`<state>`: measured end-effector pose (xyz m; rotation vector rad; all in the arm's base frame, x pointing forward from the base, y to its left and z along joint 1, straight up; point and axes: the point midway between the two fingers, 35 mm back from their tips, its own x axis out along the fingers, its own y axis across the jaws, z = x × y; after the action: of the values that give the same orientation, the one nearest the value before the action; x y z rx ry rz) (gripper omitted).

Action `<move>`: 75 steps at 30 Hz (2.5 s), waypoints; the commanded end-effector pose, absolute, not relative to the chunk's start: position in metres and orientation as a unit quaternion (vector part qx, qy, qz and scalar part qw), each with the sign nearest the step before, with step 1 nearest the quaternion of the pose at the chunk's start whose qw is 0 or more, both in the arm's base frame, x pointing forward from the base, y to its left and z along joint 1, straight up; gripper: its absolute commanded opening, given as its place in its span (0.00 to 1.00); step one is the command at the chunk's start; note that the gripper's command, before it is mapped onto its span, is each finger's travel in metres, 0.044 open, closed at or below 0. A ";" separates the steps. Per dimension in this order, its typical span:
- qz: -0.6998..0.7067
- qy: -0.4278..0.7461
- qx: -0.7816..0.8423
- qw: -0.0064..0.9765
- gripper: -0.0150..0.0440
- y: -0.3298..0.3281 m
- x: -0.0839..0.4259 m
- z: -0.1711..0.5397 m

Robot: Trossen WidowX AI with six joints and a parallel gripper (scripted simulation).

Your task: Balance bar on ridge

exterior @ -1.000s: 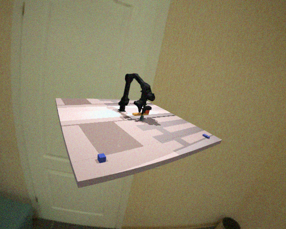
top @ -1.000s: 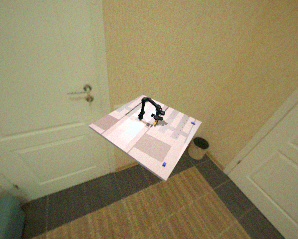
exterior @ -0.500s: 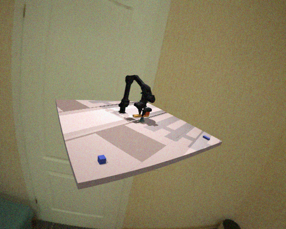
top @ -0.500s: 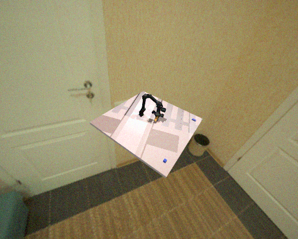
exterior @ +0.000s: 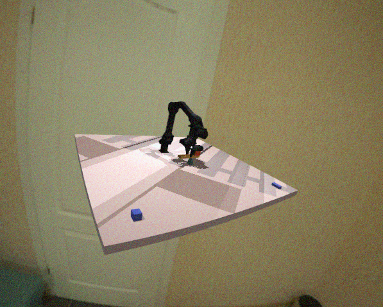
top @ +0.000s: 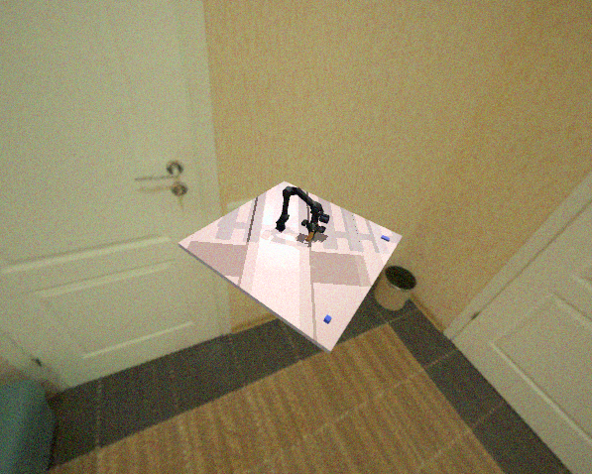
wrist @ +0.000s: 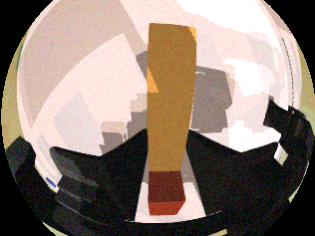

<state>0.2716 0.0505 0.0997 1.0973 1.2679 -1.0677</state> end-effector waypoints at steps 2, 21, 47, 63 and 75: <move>-0.448 0.535 0.462 0.547 0.25 0.051 0.272 0.099; -0.448 0.535 0.462 0.547 0.25 0.051 0.272 0.098; -0.448 0.535 0.462 0.547 0.25 0.051 0.272 0.095; -0.448 0.535 0.462 0.547 0.25 0.050 0.272 0.094; -0.448 0.535 0.462 0.547 0.25 0.050 0.272 0.093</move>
<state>0.2713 0.0503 0.0952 1.0975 1.2672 -1.0662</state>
